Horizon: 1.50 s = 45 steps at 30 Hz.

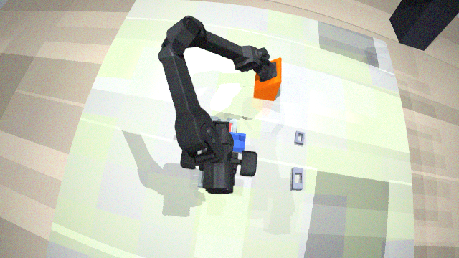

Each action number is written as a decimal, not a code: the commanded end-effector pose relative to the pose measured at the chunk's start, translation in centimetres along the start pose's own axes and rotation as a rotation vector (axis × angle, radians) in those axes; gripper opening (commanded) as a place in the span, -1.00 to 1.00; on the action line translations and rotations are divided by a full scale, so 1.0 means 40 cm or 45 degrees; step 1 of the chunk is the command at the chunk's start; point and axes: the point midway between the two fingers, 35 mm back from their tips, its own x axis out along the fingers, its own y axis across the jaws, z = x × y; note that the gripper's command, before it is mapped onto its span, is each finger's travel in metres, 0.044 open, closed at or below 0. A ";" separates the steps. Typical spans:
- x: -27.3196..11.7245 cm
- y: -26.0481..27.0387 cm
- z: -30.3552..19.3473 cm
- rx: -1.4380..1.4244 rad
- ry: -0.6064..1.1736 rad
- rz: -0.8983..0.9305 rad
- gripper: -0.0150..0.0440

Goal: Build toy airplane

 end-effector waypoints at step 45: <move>-0.225 -0.006 0.011 -0.002 -0.001 -0.002 0.39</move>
